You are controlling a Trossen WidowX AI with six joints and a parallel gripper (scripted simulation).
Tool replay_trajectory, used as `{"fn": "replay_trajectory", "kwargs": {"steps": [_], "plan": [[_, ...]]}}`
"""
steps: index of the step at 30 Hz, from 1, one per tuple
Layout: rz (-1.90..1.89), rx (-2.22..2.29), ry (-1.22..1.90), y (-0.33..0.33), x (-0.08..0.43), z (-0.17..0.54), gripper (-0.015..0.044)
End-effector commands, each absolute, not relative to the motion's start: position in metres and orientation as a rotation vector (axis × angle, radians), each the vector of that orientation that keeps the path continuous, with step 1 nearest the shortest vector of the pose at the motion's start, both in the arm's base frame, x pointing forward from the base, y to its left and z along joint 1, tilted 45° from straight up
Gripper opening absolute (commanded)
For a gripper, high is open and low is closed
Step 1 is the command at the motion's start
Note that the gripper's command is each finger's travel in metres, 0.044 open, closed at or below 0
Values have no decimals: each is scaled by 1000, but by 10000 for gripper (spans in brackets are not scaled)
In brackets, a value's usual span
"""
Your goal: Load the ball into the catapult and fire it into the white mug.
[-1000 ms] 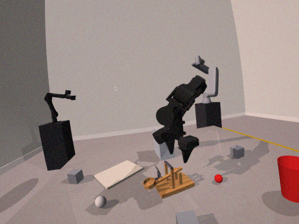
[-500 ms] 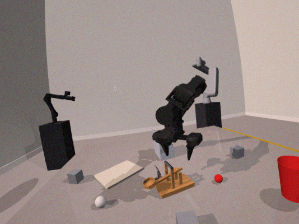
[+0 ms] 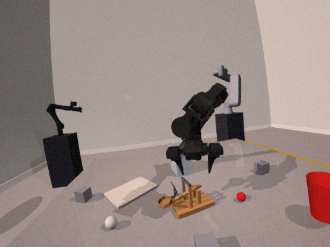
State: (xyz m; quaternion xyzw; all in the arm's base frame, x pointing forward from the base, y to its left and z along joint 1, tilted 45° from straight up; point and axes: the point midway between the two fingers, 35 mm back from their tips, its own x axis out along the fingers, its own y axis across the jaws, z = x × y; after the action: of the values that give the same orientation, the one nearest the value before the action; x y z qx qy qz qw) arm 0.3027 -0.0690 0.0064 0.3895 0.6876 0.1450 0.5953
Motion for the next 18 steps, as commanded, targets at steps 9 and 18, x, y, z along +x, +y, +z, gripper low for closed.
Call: {"fn": "replay_trajectory", "kwargs": {"steps": [9,18], "plan": [[630,591,1455,-70,303,9,440],[837,347,1323,-71,302,10,440]]}}
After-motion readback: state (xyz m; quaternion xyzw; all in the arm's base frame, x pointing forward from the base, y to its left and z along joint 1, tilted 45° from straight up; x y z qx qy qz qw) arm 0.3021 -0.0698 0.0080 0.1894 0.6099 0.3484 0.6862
